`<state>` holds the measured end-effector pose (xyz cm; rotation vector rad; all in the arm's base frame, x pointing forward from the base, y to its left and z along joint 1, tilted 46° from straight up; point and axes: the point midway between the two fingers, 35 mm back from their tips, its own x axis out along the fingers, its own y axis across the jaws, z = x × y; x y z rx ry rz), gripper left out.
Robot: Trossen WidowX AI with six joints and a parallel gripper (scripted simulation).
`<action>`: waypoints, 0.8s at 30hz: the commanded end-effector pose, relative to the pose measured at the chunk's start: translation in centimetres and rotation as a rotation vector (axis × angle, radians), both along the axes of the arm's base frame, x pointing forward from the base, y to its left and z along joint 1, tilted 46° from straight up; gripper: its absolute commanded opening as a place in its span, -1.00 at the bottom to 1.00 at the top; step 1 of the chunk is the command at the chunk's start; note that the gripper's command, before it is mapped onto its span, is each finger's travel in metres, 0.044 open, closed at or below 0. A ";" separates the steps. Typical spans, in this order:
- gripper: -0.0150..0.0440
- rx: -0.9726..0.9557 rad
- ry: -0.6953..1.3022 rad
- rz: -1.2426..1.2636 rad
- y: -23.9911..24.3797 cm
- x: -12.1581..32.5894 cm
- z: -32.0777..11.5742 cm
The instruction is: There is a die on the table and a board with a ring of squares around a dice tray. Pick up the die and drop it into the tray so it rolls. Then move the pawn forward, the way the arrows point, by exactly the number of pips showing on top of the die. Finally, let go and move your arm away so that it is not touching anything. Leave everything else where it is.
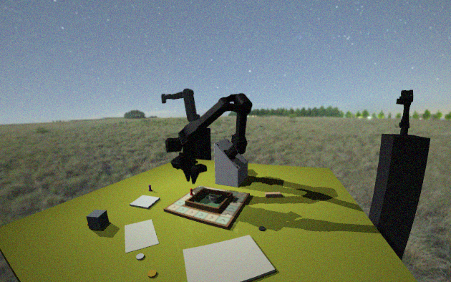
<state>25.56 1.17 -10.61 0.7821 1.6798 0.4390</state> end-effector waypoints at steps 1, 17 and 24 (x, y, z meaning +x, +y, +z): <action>0.19 0.007 -0.008 0.007 0.7 -0.1 -0.8; 0.19 0.007 -0.008 0.007 2.3 -0.3 -2.4; 0.19 0.008 -0.008 0.007 3.1 -0.5 -3.2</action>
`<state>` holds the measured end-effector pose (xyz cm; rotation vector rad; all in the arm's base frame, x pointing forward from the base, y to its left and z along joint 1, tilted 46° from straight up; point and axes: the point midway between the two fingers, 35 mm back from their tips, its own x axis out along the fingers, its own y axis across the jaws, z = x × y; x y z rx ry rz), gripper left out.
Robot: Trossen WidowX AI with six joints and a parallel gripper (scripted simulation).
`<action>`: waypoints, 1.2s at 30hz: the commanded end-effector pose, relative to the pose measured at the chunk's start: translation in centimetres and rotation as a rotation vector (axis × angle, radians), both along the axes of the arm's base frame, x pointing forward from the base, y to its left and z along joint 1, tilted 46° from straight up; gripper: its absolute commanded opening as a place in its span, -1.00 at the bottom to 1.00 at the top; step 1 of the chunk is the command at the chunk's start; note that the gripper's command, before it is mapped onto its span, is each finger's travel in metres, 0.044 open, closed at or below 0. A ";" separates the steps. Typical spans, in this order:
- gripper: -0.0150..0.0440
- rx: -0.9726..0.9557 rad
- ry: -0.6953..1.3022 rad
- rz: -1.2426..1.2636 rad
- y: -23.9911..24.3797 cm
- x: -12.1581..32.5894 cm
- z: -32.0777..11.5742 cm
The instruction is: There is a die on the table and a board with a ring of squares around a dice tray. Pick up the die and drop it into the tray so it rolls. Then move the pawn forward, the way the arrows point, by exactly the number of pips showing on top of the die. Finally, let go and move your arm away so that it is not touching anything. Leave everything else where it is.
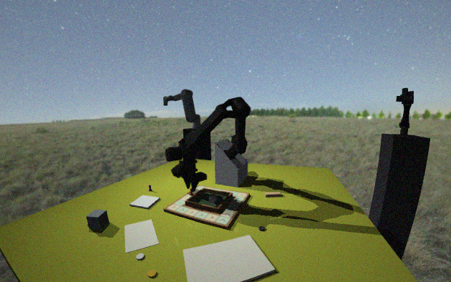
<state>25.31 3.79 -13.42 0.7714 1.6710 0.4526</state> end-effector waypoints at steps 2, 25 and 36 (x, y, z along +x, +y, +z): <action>0.19 0.006 0.006 -0.003 0.7 -0.3 -0.6; -0.49 0.006 0.006 -0.003 1.0 -0.3 -0.9; -0.49 -0.005 0.005 -0.005 -4.4 1.2 4.2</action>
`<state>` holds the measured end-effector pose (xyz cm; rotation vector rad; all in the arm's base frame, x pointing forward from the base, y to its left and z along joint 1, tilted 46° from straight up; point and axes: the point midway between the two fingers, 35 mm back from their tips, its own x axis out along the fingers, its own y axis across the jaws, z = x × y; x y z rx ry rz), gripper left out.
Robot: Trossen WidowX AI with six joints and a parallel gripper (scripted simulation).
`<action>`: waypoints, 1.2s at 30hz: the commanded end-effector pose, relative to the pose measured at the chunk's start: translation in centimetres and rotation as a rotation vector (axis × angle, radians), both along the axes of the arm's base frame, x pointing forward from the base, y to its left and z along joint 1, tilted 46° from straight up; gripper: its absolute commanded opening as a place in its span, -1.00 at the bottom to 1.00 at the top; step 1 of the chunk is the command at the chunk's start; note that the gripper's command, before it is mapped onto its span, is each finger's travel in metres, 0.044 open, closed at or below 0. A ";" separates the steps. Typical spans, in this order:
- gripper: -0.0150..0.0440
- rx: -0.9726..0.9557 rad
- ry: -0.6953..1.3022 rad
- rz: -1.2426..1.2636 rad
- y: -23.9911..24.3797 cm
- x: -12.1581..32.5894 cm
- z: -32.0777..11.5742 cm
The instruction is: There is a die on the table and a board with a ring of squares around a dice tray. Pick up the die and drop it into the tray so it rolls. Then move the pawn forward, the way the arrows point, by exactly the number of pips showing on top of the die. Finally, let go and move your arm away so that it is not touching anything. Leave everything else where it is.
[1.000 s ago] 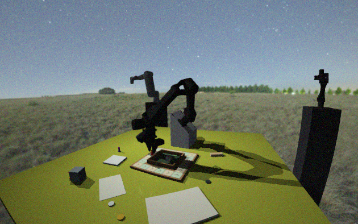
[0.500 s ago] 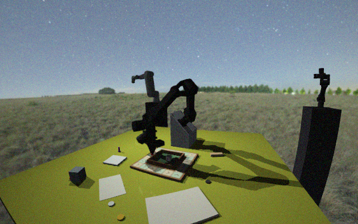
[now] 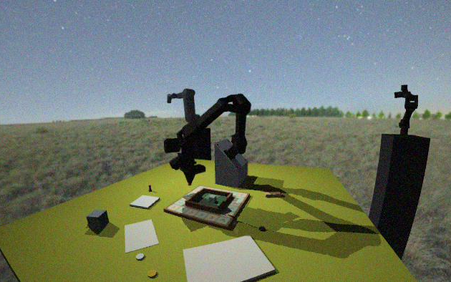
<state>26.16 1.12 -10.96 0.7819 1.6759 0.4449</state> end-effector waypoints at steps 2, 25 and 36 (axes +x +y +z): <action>-0.49 -0.005 -0.004 0.003 -2.7 0.3 2.8; -0.49 -0.030 -0.042 0.050 -1.4 4.3 5.4; -0.49 -0.025 -0.040 0.039 3.6 8.5 5.7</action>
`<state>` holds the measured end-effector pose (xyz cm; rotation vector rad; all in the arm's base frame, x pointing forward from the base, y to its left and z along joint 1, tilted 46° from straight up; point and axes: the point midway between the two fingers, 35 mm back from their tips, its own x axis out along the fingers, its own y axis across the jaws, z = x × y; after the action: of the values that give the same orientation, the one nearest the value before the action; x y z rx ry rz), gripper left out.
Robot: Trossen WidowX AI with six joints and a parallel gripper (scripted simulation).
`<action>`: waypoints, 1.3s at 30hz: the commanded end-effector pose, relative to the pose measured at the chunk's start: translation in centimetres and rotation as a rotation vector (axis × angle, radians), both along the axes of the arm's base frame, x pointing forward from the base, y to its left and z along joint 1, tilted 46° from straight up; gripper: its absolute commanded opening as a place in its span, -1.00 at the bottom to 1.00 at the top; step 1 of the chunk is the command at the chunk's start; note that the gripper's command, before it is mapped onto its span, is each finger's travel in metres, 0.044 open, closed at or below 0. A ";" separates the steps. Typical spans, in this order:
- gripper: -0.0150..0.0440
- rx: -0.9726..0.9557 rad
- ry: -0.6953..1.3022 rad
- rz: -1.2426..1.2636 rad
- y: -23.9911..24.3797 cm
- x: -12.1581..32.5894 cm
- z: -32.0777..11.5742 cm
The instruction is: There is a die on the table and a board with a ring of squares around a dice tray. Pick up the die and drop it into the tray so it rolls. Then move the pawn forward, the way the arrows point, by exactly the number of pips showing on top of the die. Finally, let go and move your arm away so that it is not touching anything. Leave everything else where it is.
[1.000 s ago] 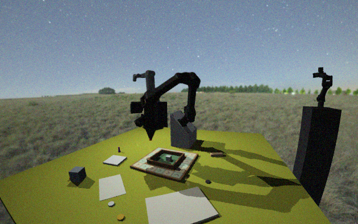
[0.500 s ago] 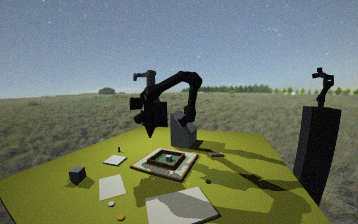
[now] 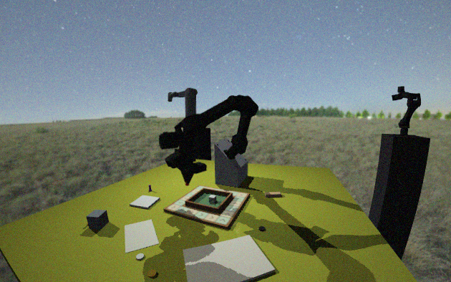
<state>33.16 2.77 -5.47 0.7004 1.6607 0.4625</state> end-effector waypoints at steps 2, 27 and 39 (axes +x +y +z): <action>-0.49 0.019 0.012 -0.021 3.2 2.3 0.4; -0.49 0.046 0.038 -0.044 9.6 4.0 -1.5; -0.49 0.047 0.038 -0.044 10.8 3.8 -2.6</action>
<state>37.17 13.16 -7.68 0.7763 1.6659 0.4605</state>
